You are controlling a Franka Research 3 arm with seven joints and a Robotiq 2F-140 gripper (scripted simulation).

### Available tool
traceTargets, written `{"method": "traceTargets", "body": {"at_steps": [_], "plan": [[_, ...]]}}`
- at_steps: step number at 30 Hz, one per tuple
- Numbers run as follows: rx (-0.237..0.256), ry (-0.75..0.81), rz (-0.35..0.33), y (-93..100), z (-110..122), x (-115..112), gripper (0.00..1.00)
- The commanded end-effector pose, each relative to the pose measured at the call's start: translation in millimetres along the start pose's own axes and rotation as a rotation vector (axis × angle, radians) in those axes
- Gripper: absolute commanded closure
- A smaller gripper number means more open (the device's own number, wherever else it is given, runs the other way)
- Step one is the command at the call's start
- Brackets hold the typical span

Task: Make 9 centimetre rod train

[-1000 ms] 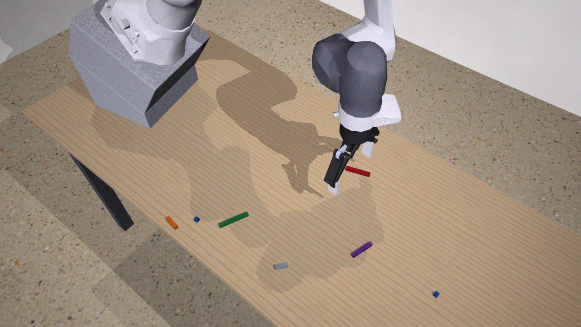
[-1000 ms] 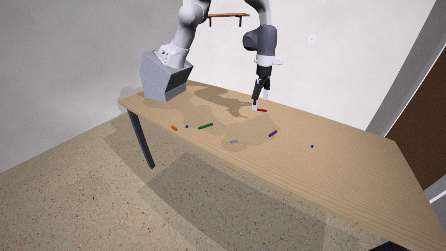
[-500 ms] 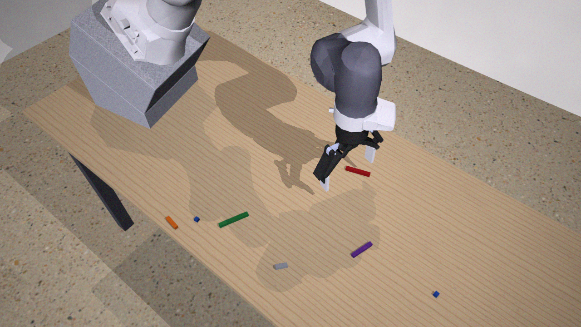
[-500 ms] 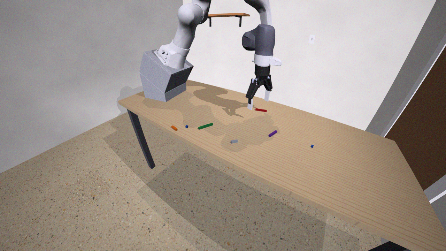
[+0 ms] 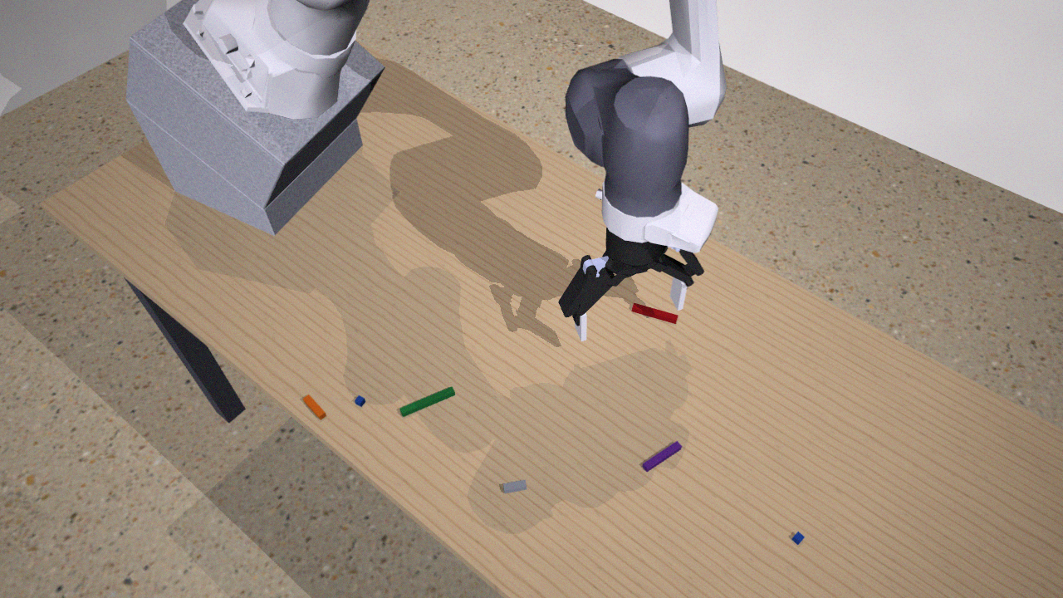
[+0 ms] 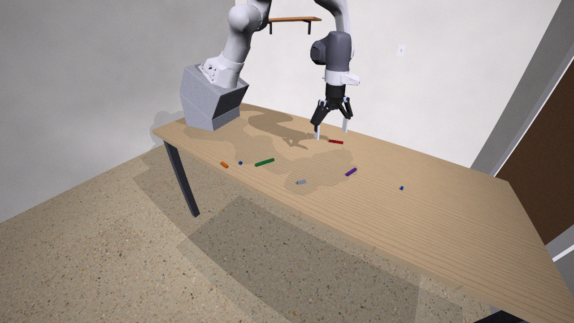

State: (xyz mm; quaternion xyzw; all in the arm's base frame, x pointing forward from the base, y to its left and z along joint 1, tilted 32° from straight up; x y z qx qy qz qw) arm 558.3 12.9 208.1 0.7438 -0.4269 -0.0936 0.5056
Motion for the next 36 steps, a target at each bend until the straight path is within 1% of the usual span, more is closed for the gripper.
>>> {"method": "traceTargets", "body": {"at_steps": [1, 4, 6, 7, 21, 23, 24, 36], "plan": [[-0.034, -0.164, 0.008, 1.0, 1.2, 1.3, 0.0], [-0.033, -0.219, 0.009, 1.1, 3.2, 1.3, 0.0], [-0.033, -0.219, 0.009, 1.1, 3.2, 1.3, 0.0], [-0.033, -0.268, 0.01, 1.2, 5.0, 1.2, 0.0], [-0.031, -0.526, 0.016, 1.8, 14.5, 1.1, 0.0], [-0.031, -0.526, 0.016, 1.8, 14.5, 1.1, 0.0], [-0.031, -0.574, 0.017, 1.9, 16.4, 1.0, 0.0], [-0.029, -0.795, 0.023, 2.6, 24.9, 0.6, 0.0]]}}
Point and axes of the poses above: the point where the finger pads meet when closed, its own y axis back along the fingers, its own z axis across the jaws, x = y × z, the point moved 5 cm from there along y, back along the fingers, and after that the axes turned 9 degrees about -y, right-handed, at the moved point
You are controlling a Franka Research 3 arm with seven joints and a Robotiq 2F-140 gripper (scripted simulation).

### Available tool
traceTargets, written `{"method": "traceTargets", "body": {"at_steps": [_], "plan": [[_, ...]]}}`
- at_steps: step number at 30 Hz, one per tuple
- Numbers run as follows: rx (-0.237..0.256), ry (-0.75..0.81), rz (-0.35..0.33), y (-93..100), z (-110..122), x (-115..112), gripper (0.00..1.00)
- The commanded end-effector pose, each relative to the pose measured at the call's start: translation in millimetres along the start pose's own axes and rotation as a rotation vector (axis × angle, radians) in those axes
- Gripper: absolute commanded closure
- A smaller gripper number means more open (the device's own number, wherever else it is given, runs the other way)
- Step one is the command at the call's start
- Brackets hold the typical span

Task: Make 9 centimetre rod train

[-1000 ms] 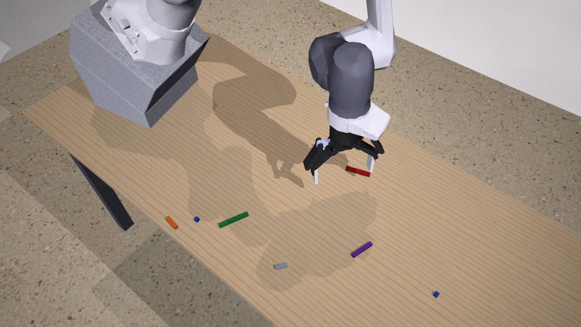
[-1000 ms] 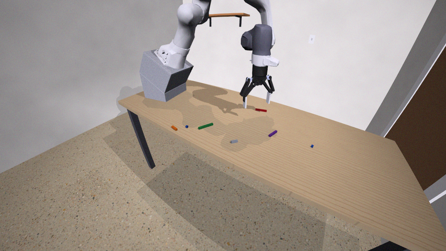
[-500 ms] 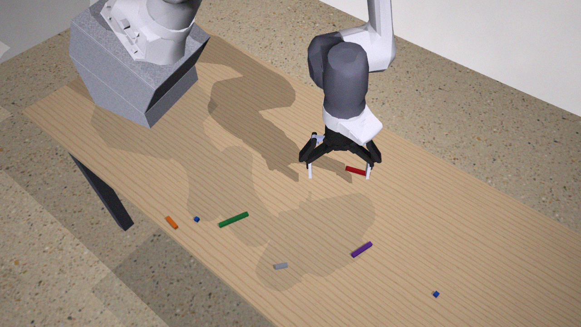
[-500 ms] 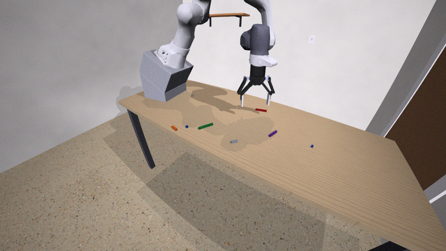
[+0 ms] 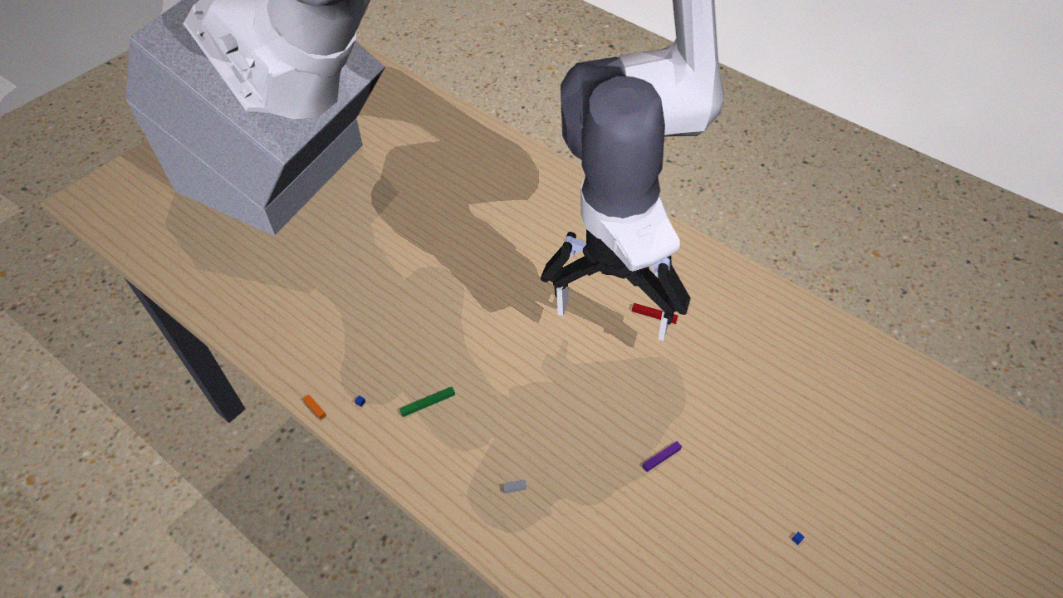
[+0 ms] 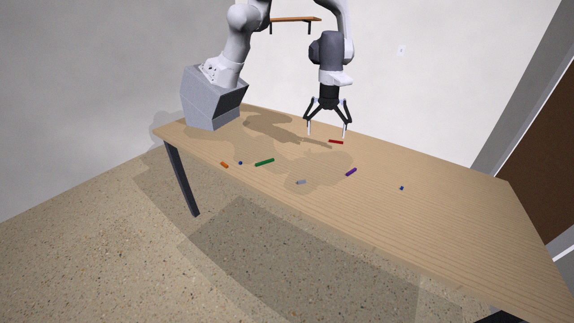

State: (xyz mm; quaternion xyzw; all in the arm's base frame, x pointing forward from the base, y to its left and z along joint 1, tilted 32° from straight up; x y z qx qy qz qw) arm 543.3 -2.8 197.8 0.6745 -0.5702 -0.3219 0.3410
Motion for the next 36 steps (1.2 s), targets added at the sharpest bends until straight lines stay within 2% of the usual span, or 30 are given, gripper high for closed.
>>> {"method": "traceTargets", "body": {"at_steps": [1, 4, 36], "plan": [[-0.029, -0.163, 0.023, 1.0, 0.4, 2.1, 0.0], [-0.029, -0.182, 0.024, 1.1, 1.0, 2.5, 0.0], [-0.018, -0.792, 0.041, 3.2, 22.1, 15.8, 0.0]]}}
Point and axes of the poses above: the point where the finger pads meet when closed, its own y axis back along the fingers, its own z axis across the jaws, x = y × z, the point moved 5 cm from there along y, back along the fingers, and after that the axes turned 9 degrees about -y, right-handed, at the moved point
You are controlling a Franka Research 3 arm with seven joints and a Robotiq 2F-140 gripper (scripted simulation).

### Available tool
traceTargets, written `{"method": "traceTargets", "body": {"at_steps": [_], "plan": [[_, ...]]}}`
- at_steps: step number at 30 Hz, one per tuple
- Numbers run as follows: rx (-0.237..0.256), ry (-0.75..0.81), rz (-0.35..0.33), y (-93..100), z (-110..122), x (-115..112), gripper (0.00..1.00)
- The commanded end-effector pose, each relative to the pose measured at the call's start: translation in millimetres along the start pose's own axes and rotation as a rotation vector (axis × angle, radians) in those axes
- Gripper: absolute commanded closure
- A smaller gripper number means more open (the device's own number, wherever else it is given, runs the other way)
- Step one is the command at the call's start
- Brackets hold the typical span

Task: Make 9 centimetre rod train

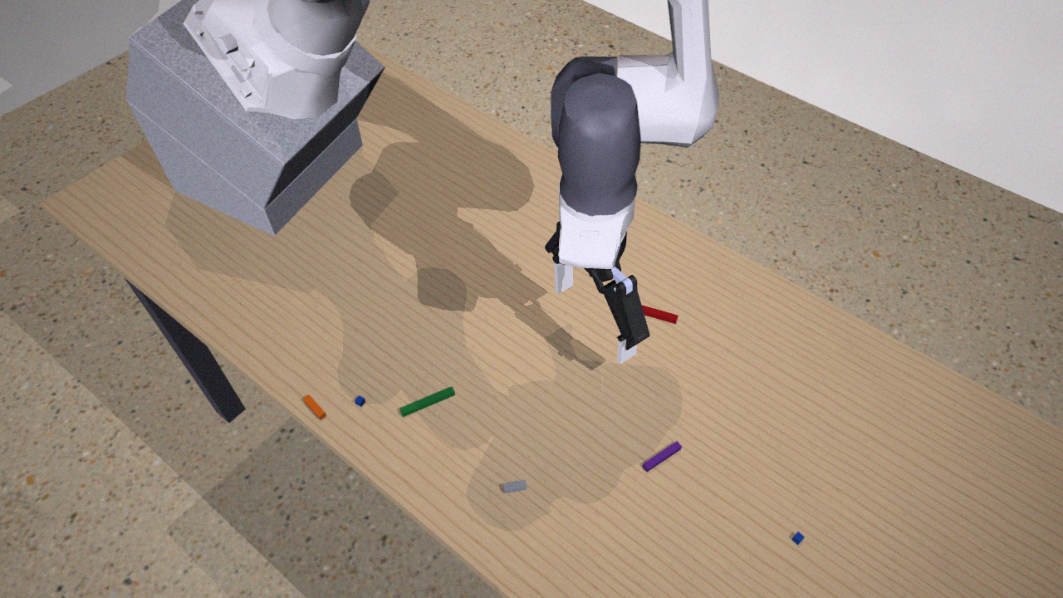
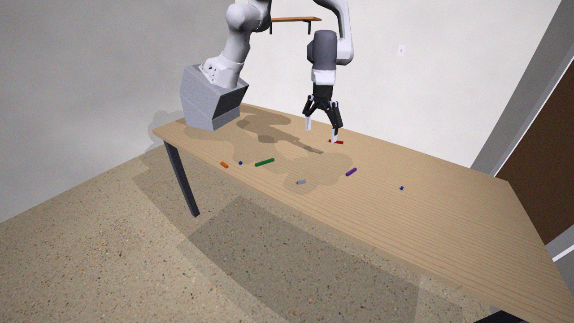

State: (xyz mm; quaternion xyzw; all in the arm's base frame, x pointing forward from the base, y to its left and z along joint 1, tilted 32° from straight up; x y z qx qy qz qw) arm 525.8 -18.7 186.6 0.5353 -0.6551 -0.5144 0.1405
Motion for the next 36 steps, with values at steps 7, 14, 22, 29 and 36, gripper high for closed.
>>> {"method": "traceTargets", "body": {"at_steps": [7, 14, 22, 29, 36], "plan": [[-0.015, -0.265, 0.039, 1.5, 0.7, 6.3, 0.0], [-0.011, -0.393, 0.042, 2.0, 2.9, 11.4, 0.0], [-0.006, -0.532, 0.046, 2.6, 5.5, 17.0, 0.0], [-0.001, -0.661, 0.049, 3.2, 7.9, 22.1, 0.0], [0.003, -0.753, 0.051, 3.7, 9.7, 25.8, 0.0]]}}
Point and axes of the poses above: the point where the finger pads meet when closed, its own y axis back along the fingers, its own z axis across the jaws, x = y × z, the point moved 5 cm from there along y, back along the fingers, and after that the axes turned 9 degrees about -y, right-handed, at the moved point
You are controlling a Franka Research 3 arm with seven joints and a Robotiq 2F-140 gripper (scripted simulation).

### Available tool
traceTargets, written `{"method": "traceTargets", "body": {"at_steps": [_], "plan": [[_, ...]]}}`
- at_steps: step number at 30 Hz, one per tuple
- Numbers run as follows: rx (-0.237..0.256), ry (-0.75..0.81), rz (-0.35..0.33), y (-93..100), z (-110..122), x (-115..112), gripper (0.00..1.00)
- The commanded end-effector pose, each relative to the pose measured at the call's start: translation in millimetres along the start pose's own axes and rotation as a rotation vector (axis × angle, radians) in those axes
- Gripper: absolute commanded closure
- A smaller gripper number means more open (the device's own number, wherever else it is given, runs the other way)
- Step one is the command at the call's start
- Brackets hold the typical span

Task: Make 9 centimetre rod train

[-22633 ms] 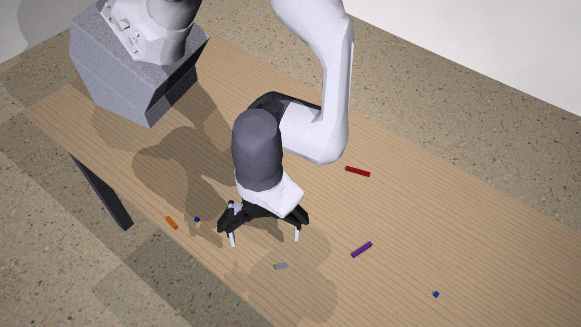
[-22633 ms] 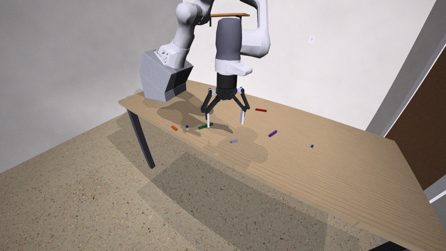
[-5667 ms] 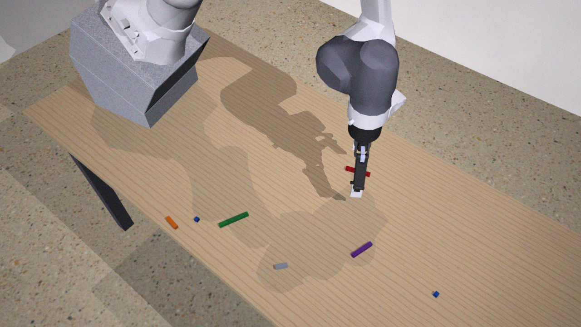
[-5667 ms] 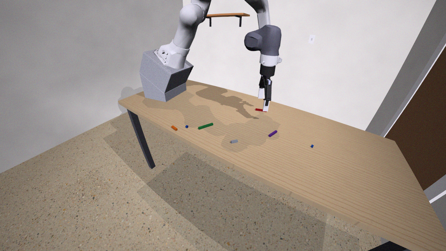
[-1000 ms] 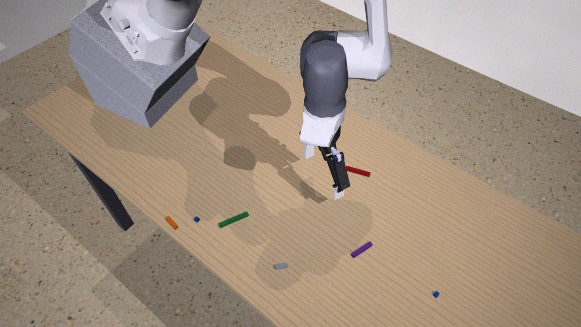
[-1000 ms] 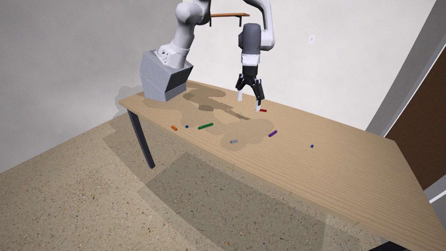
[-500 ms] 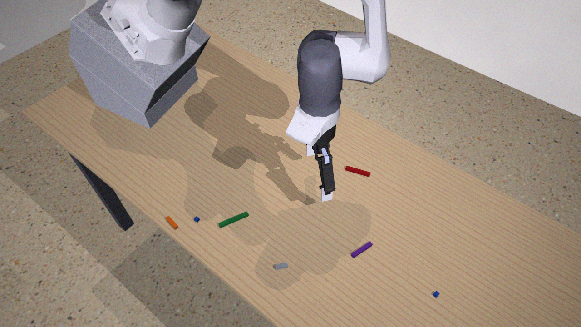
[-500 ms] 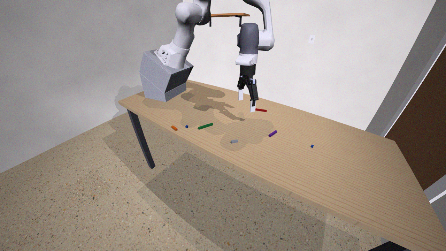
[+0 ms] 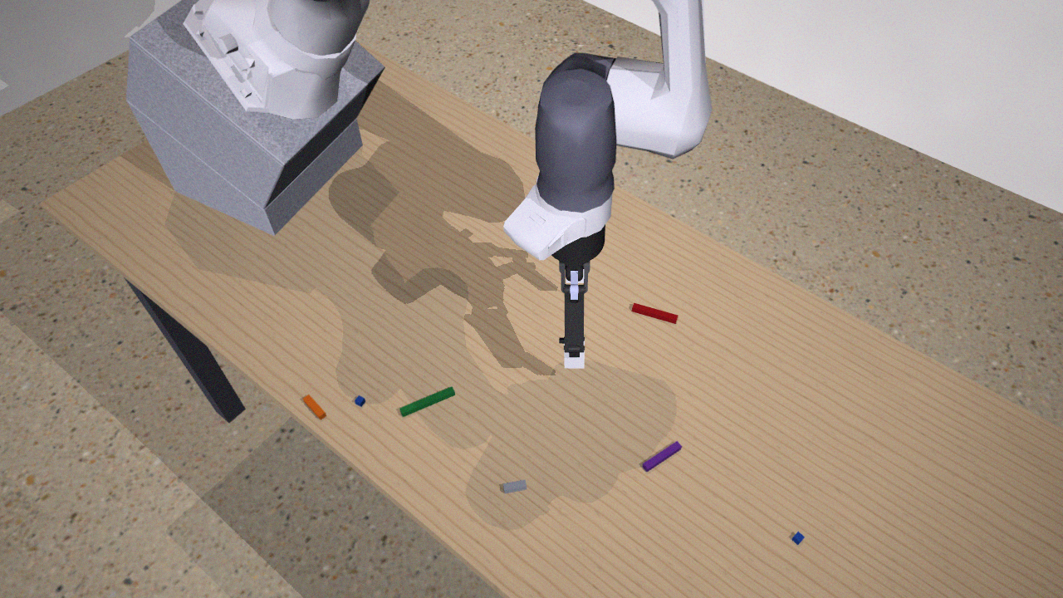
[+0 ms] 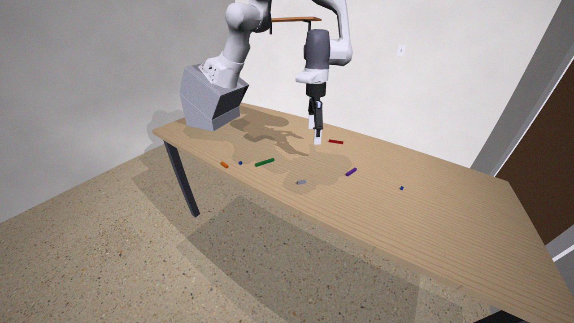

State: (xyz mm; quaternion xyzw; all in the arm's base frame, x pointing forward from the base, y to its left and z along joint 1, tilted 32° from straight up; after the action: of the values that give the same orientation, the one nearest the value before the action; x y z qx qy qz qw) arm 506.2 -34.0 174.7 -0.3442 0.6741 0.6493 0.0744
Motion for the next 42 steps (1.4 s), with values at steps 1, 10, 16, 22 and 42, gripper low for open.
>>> {"method": "traceTargets", "body": {"at_steps": [1, 10, 16, 22, 42], "plan": [[-0.001, -0.162, 0.043, 1.2, -2.4, 1.7, 0.0], [0.007, -0.327, 0.046, 2.0, -3.6, 9.1, 0.0], [0.012, -0.419, 0.047, 2.5, -4.3, 13.3, 0.0], [0.018, -0.539, 0.048, 3.1, -5.0, 18.9, 0.0], [0.024, -0.638, 0.049, 3.7, -5.6, 23.5, 0.0]]}}
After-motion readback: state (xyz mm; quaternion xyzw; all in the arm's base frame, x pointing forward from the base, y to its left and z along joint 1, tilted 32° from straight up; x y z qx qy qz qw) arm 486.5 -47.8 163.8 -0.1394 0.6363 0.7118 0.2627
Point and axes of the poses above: the point where the finger pads meet when closed, its own y axis back along the fingers, its own z axis across the jaws, x = y × z, the point moved 5 cm from there along y, back along the fingers, and after that the axes turned 9 degrees about -y, right-handed, at the moved point
